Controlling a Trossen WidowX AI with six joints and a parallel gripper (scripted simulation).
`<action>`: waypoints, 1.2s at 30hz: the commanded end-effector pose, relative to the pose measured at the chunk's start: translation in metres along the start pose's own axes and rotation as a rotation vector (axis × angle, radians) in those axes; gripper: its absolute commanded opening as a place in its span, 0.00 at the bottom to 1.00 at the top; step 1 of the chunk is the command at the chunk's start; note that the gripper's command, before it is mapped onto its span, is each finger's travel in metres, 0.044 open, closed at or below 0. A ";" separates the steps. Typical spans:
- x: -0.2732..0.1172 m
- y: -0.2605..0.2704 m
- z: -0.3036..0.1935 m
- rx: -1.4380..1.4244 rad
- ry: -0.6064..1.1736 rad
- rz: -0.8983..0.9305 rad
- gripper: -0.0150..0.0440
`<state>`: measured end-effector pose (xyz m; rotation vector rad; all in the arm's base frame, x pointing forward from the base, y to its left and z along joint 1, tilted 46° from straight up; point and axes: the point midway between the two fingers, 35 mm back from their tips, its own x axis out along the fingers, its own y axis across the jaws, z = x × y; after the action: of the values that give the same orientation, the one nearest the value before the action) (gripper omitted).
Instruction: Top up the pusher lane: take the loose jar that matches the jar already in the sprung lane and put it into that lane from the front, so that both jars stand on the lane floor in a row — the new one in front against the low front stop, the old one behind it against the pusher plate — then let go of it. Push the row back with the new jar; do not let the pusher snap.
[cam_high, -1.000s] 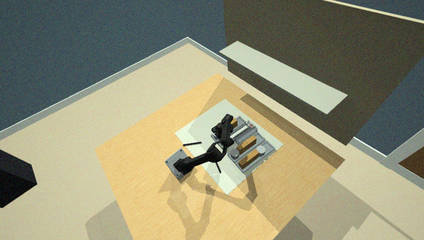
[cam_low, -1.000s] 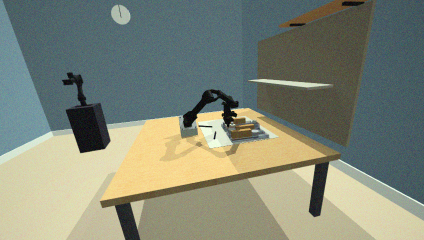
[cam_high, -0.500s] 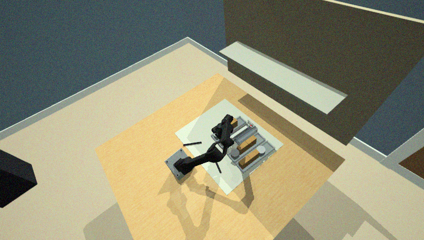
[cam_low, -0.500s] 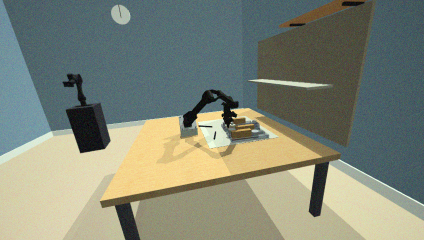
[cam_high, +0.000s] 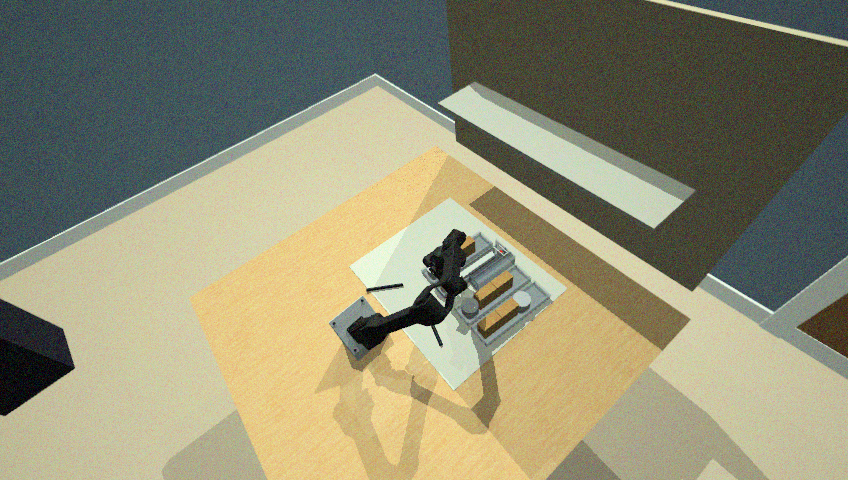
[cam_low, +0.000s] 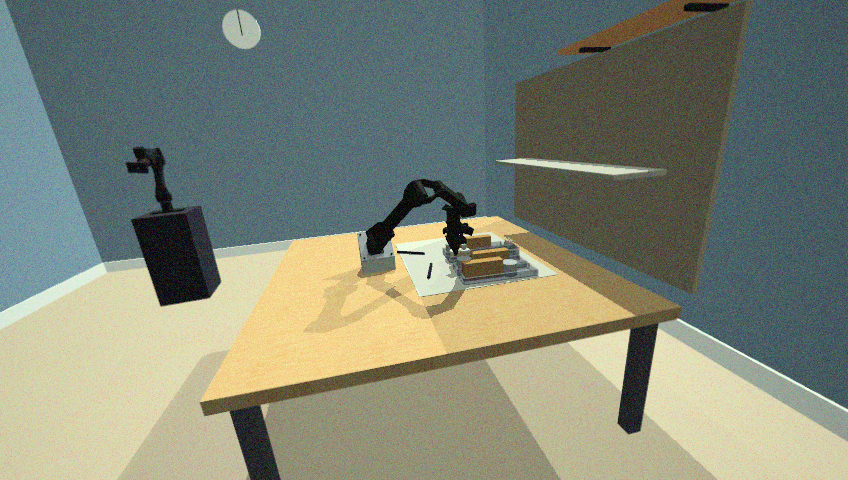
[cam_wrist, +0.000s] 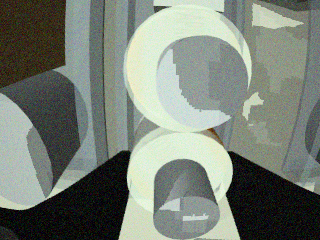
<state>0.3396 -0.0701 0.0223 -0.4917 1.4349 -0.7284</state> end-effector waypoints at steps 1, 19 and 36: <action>0.000 -0.002 0.002 0.011 -0.010 -0.008 0.25; 0.000 -0.002 -0.001 0.011 -0.010 -0.008 0.25; 0.000 0.000 -0.006 0.010 -0.010 -0.008 0.25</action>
<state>0.3347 -0.0696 0.0214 -0.4933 1.4233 -0.7346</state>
